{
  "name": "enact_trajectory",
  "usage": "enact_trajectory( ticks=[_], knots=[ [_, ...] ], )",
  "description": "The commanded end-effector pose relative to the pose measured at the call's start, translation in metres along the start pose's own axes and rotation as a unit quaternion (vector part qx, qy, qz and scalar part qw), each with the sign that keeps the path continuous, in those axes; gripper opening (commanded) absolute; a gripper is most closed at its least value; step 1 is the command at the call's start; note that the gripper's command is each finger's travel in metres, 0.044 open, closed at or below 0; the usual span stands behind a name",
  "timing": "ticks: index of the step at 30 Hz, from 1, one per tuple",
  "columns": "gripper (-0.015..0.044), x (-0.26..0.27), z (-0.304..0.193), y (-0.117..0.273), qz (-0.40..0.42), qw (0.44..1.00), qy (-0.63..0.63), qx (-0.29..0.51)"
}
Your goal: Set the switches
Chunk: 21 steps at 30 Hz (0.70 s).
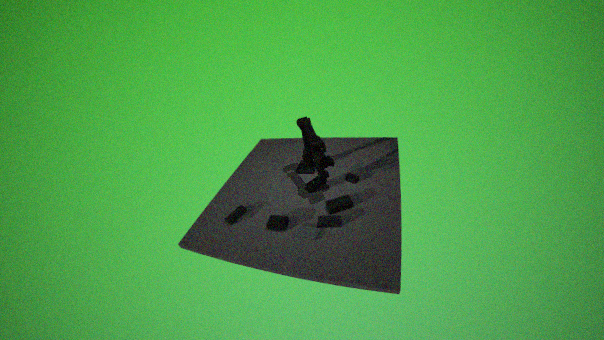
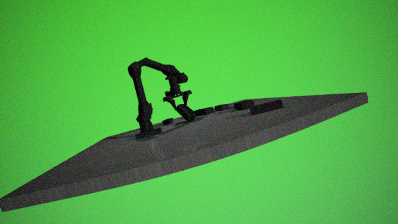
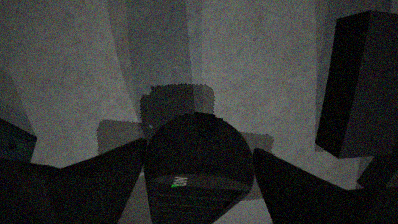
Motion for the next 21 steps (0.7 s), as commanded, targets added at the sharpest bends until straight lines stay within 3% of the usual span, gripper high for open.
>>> enact_trajectory(
  ticks=[1,21],
  knots=[
    [0.0338,0.003,-0.003,-0.009,0.013,1.000,-0.007,0.008],
    [0.0338,0.003,0.006,-0.022,0.013,1.000,-0.007,0.008]
  ],
)
Point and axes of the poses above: the point midway between the two fingers, 35 mm back from their tips, its own y axis back along the fingers, its own x axis across the jaws, z = x × y, the point moved 4 cm from there along y, back along the fingers, and after that the axes turned 7 degrees about y, right-handed, at the moved point
